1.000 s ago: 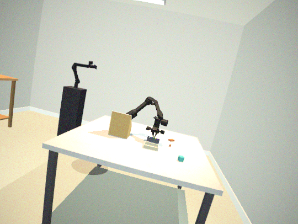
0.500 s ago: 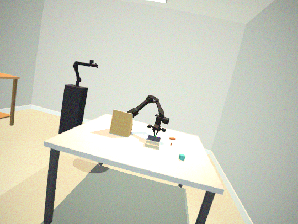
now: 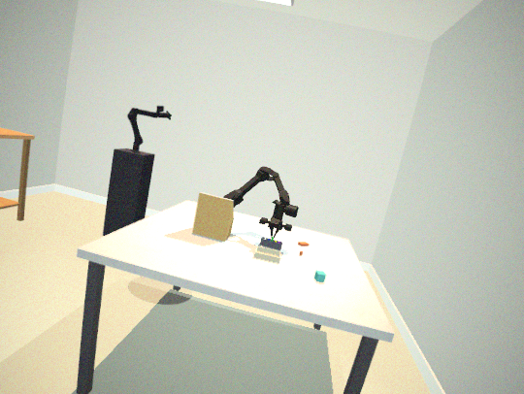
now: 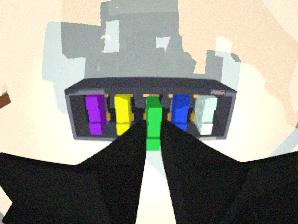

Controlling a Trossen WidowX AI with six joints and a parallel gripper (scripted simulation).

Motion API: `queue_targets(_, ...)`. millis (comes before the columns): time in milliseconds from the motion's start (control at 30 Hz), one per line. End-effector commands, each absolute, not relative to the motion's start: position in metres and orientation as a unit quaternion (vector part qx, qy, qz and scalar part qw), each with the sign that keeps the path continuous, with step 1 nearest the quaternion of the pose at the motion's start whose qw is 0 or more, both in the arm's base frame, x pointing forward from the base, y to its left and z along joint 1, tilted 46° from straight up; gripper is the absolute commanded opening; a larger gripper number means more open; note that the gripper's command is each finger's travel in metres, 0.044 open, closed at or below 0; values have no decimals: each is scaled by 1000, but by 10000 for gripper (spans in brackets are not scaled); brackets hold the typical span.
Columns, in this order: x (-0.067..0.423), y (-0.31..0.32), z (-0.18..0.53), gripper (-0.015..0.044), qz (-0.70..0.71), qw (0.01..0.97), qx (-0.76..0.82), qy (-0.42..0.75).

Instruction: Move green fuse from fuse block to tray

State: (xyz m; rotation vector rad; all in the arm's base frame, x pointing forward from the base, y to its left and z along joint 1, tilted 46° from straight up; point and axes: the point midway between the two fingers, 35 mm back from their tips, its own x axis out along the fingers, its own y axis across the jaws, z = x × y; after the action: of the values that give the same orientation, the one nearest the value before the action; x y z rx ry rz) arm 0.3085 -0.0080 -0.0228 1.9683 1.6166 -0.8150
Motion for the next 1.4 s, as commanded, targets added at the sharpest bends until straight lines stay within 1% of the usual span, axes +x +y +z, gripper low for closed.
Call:
queue_targets(0,308,-11,-21,0,-297,234,716,588)
queue_targets(1367,305,-29,-3,0,-297,233,716,587)
